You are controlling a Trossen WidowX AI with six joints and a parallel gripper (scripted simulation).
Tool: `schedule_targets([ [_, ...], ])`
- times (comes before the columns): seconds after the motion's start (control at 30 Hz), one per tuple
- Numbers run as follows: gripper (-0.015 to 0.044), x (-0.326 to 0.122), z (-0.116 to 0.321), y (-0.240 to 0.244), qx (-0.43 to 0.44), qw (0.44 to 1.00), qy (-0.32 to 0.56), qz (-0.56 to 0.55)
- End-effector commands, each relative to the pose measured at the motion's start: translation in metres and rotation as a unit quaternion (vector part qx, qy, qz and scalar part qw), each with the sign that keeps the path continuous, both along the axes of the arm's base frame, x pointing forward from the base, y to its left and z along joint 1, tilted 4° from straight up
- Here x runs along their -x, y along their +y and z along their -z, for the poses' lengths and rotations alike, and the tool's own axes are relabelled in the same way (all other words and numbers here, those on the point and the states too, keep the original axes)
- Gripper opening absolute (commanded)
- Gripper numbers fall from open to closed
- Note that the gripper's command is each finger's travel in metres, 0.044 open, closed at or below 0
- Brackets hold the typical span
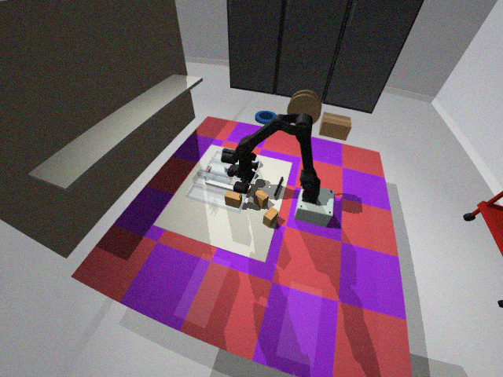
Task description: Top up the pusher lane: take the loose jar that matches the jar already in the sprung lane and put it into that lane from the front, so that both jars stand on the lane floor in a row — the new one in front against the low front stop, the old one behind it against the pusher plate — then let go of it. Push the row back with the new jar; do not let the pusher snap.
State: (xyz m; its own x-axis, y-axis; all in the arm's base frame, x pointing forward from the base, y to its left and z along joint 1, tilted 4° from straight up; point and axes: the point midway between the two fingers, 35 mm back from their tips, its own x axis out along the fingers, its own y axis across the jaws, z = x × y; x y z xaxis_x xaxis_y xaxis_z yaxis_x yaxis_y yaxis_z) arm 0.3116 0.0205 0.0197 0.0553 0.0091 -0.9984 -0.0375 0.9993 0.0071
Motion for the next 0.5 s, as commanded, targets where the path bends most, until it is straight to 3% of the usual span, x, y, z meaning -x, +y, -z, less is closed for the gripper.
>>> schedule_targets([
  [0.0,0.0,-0.0129,-0.0064,0.0,0.001,1.0,-0.02,0.001],
  [0.47,0.0,-0.0177,-0.0079,0.0001,0.001,1.0,-0.02,0.001],
])
